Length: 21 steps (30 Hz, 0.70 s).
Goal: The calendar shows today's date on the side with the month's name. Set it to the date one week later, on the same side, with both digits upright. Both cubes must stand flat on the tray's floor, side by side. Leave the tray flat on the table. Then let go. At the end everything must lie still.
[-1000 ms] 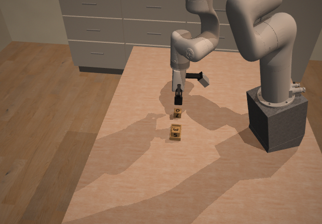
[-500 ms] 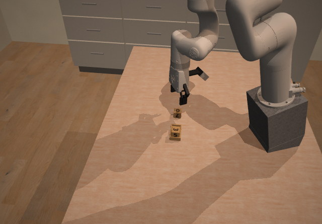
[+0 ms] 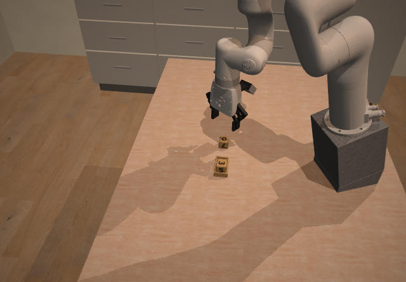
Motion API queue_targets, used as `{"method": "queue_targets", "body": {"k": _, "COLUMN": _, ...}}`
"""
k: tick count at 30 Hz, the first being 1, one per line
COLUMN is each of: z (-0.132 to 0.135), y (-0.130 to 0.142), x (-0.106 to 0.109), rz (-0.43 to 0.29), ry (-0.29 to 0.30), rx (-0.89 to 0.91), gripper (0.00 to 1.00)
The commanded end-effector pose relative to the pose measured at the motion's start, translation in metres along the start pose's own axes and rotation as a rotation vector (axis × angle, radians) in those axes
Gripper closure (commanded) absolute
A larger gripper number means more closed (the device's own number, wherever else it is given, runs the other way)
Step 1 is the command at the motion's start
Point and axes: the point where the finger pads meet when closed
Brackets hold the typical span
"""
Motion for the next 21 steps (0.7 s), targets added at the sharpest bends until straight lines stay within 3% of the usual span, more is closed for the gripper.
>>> {"method": "queue_targets", "body": {"k": 1, "z": -0.0011, "y": 0.0002, "x": 0.0002, "rz": -0.005, "ry": -0.001, "rx": 0.145, "gripper": 0.0}}
{"method": "queue_targets", "body": {"k": 14, "z": -0.001, "y": 0.0002, "x": -0.0005, "rz": -0.005, "ry": -0.002, "rx": 0.52, "gripper": 0.0}}
{"method": "queue_targets", "body": {"k": 21, "z": -0.001, "y": 0.0002, "x": -0.0007, "rz": -0.005, "ry": -0.002, "rx": 0.613, "gripper": 0.0}}
Point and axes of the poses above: the point where the finger pads meet when closed, its own x axis back along the fingers, its own z axis across the jaws, y = z × x, and after that the axes turned 6 degrees about -x, right-handed
